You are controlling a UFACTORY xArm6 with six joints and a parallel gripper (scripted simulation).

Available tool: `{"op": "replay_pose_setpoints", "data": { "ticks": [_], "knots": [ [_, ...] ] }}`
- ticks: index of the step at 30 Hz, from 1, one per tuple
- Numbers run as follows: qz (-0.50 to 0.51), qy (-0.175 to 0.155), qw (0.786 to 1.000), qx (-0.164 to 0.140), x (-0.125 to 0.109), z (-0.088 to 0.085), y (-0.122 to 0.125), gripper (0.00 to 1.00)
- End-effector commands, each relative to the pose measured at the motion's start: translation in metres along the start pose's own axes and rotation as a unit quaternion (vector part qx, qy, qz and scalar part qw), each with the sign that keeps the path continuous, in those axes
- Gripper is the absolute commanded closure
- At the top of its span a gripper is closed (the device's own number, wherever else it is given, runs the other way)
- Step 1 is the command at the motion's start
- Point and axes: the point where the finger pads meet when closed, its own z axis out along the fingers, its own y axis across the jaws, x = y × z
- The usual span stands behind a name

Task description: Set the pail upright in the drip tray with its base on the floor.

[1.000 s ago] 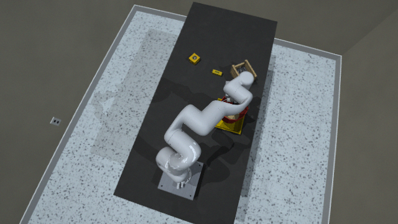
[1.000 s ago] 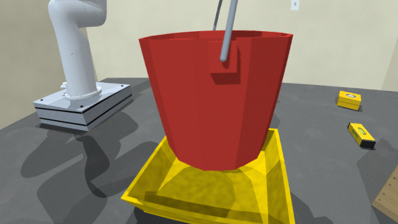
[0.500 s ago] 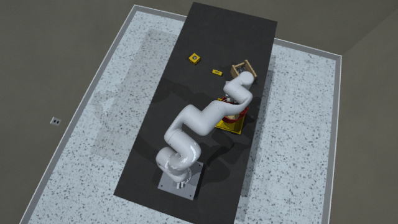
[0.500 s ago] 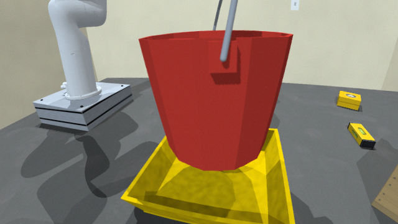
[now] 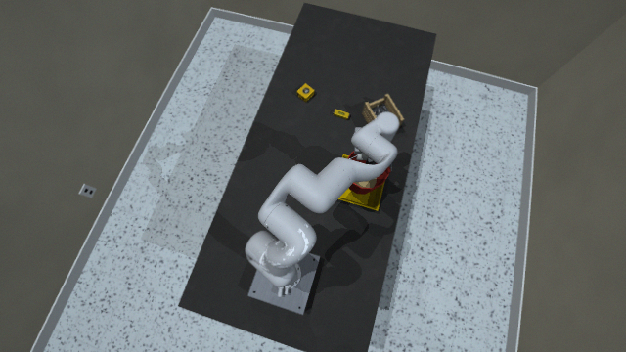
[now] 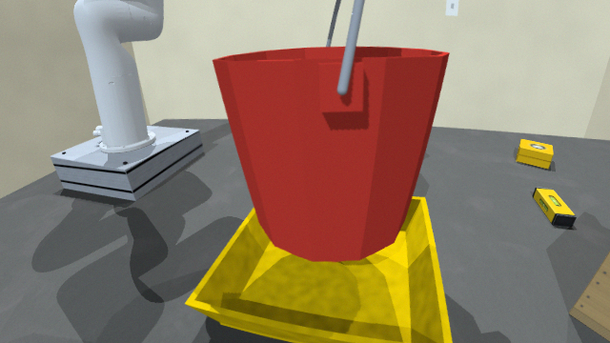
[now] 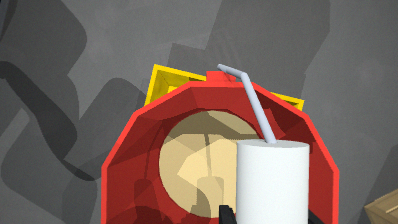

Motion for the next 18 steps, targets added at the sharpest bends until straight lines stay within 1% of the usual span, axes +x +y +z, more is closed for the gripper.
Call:
{"op": "replay_pose_setpoints", "data": {
  "ticks": [1,18],
  "knots": [
    [0.000,-0.002,1.000,-0.003,-0.0007,-0.0027,0.0011,1.00],
    [0.000,-0.002,1.000,-0.003,-0.0008,0.0027,0.0011,1.00]
  ]
}}
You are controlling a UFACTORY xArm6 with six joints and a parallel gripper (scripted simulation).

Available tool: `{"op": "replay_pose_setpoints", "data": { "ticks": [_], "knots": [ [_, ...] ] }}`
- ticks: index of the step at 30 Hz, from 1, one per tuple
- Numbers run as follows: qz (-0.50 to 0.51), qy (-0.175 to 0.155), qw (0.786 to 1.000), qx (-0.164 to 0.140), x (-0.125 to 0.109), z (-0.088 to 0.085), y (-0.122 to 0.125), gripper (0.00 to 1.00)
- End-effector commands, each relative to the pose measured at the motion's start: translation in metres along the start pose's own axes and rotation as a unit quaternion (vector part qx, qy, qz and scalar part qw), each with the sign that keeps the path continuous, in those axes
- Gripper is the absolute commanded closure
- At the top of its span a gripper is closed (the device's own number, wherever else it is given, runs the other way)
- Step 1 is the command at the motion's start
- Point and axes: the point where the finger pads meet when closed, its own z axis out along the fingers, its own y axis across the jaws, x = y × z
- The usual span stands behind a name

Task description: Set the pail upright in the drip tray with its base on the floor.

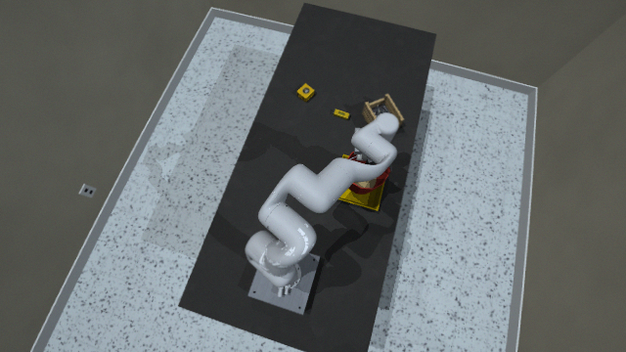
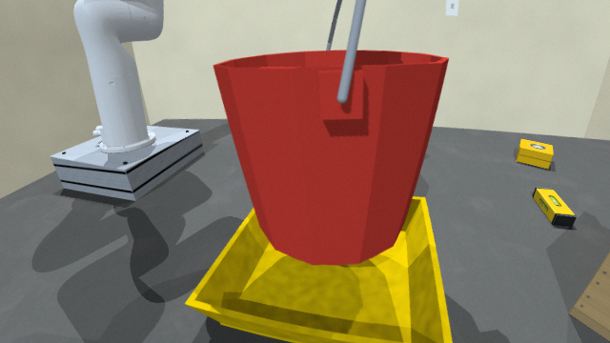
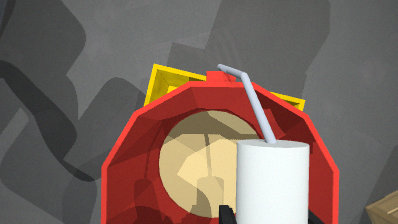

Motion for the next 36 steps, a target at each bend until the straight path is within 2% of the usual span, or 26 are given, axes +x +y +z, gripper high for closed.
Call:
{"op": "replay_pose_setpoints", "data": {
  "ticks": [1,26,36],
  "knots": [
    [0.000,-0.002,1.000,-0.003,-0.001,-0.001,0.001,1.00],
    [0.000,-0.002,1.000,-0.003,-0.001,0.019,0.001,1.00],
    [0.000,-0.002,1.000,-0.003,-0.001,0.032,0.001,1.00]
  ]
}}
